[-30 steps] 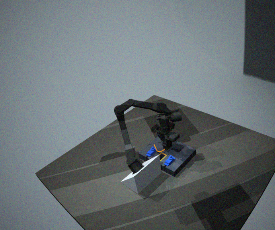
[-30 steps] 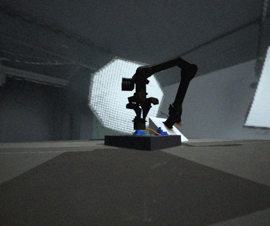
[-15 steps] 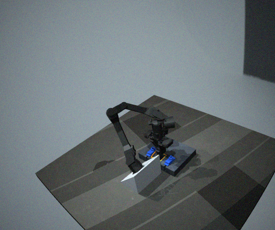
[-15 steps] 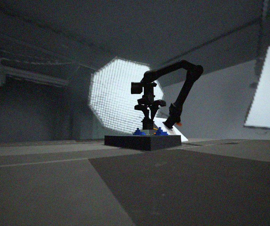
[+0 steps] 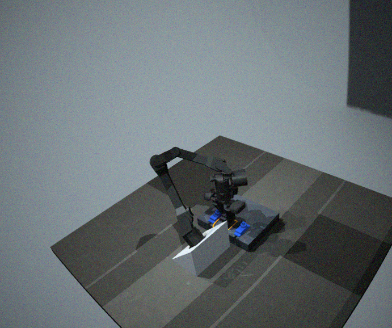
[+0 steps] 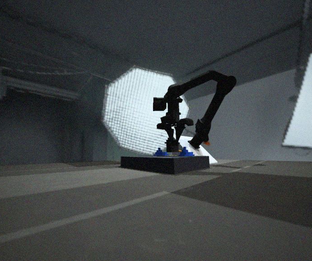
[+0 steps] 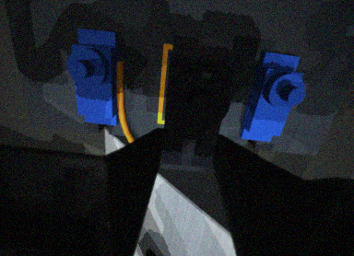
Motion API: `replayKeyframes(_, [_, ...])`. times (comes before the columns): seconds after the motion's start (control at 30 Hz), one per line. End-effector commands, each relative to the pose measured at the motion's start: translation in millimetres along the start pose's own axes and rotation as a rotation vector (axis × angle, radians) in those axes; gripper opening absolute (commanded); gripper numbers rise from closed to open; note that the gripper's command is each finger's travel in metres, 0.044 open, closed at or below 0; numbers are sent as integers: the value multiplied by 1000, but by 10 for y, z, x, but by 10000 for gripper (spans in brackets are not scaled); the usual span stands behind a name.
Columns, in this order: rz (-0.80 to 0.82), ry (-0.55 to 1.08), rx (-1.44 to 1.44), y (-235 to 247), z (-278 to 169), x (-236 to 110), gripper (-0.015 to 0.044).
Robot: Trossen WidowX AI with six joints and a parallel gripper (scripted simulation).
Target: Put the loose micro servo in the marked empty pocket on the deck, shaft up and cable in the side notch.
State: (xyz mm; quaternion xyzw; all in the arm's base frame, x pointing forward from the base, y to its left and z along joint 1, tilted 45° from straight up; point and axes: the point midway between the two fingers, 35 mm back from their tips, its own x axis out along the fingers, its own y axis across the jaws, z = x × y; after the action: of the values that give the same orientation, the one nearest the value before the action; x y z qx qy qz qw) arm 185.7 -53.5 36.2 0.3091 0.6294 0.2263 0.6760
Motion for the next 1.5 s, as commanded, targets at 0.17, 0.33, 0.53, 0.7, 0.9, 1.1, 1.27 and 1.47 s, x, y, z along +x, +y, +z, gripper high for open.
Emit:
replayKeyframes(0.17, [3, -5, 2, 10, 4, 85, 0])
replayKeyframes(0.33, [3, -5, 2, 10, 4, 85, 0])
replayKeyframes(0.53, [3, -5, 2, 17, 12, 85, 0])
replayKeyframes(0.7, [3, -5, 2, 18, 13, 87, 0])
replayKeyframes(0.9, [4, -6, 2, 19, 14, 136, 0])
replayKeyframes(1.1, [4, -6, 2, 19, 14, 185, 0])
replayKeyframes(1.27, [4, -6, 2, 20, 14, 223, 0])
replayKeyframes(1.47, [4, -6, 2, 20, 14, 237, 0])
